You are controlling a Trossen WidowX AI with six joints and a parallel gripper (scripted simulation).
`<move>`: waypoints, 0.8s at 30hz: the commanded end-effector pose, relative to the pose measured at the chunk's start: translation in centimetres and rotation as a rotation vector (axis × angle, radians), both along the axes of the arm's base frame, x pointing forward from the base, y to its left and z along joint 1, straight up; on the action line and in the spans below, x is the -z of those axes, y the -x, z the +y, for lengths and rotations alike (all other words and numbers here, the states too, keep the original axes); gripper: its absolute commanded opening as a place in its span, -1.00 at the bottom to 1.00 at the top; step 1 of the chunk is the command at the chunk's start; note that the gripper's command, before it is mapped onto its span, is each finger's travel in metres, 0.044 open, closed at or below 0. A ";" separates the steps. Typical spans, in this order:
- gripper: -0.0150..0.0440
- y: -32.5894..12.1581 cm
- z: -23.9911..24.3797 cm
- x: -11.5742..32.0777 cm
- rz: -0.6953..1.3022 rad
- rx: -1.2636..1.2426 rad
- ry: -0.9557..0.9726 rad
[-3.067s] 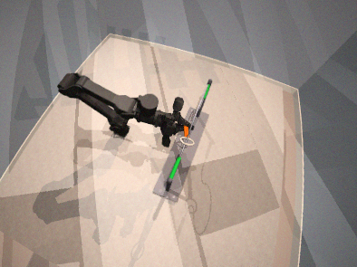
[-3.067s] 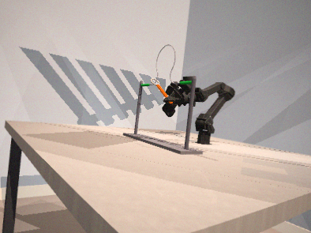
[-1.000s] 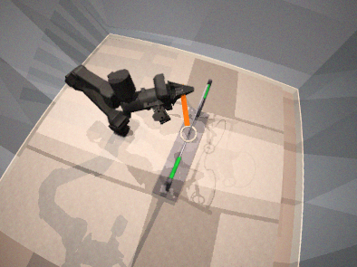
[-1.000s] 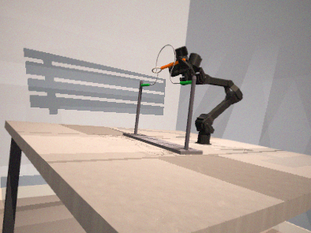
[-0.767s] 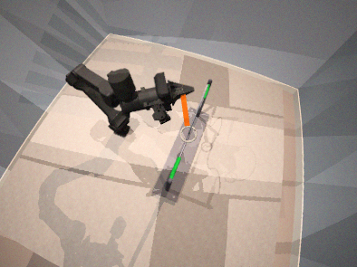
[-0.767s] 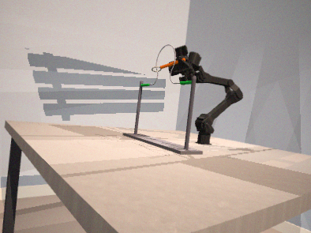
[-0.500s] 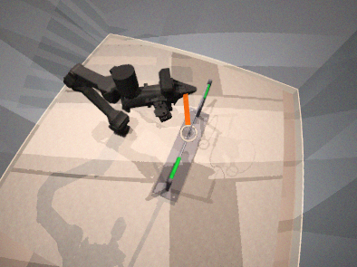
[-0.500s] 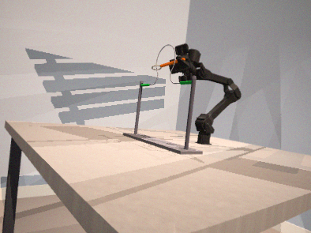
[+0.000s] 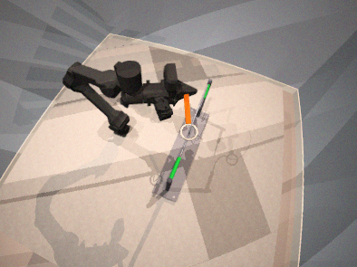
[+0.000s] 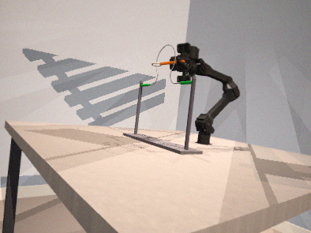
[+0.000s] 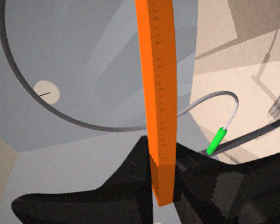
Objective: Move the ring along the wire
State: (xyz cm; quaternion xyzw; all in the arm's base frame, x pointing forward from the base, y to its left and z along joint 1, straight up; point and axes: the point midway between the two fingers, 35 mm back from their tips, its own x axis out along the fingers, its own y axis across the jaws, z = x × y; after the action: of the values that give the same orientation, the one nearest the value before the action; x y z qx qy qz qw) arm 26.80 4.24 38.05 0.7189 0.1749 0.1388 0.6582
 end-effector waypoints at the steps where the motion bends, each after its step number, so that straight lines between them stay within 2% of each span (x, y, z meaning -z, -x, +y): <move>1: -1.00 -0.1 0.0 0.1 0.008 0.004 0.063; 24: -1.00 -0.1 -0.1 1.4 0.046 0.010 0.389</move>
State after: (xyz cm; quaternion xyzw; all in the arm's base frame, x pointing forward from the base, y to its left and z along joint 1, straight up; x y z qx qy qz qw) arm 26.82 4.18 36.79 0.6006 0.2073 0.0905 0.7669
